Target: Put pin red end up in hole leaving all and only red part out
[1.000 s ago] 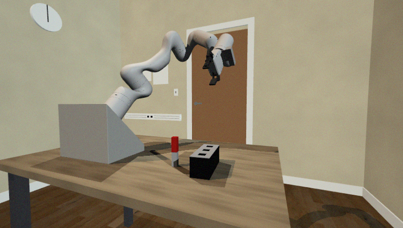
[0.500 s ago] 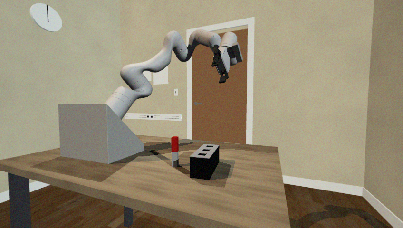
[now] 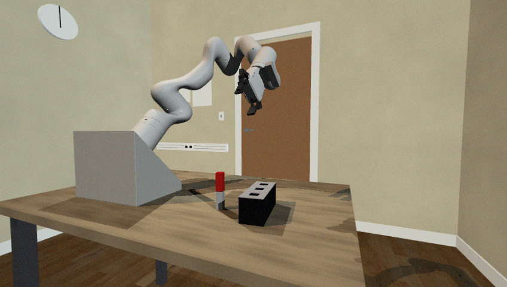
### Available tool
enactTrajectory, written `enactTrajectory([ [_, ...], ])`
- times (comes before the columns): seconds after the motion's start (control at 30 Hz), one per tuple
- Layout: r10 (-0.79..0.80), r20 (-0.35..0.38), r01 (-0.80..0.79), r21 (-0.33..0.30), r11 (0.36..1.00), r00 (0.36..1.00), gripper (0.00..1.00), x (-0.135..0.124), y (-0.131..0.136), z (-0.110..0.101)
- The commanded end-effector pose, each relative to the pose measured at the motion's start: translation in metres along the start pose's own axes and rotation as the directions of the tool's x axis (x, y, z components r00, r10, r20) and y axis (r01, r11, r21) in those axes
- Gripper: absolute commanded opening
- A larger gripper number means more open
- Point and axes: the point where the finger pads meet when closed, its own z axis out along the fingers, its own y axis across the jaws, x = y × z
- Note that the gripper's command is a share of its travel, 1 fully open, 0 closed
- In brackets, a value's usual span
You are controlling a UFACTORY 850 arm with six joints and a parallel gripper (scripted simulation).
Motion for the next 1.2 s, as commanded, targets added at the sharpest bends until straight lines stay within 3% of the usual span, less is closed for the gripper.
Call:
enactTrajectory([
  [0.0,-0.001,-0.019,0.001,0.002,1.0,1.0,1.0,-0.0298,0.0207,0.0414],
  [0.17,-0.001,-0.019,0.001,0.002,1.0,1.0,1.0,-0.0298,0.0207,0.0414],
  [0.2,0.223,0.115,-0.234,0.094,0.968,0.968,1.0,-0.0269,0.015,0.0319],
  [0.3,0.248,0.129,-0.262,0.103,0.96,0.96,1.0,-0.0269,0.015,0.0319],
  [0.43,0.38,0.228,-0.418,0.146,0.897,0.896,1.0,-0.0269,0.015,0.0319],
  [0.73,0.38,0.228,-0.418,0.146,0.897,0.896,1.0,-0.0269,0.015,0.0319],
  [0.77,0.539,0.367,-0.626,0.177,0.76,0.758,1.0,-0.0265,0.0147,0.0317],
  [0.87,0.56,0.391,-0.657,0.178,0.732,0.73,1.0,-0.0265,0.0147,0.0317],
  [0.97,0.627,0.475,-0.764,0.175,0.621,0.618,1.0,-0.0265,0.0147,0.0317],
  [1.17,0.627,0.475,-0.764,0.175,0.621,0.618,1.0,-0.0265,0.0147,0.0317],
])
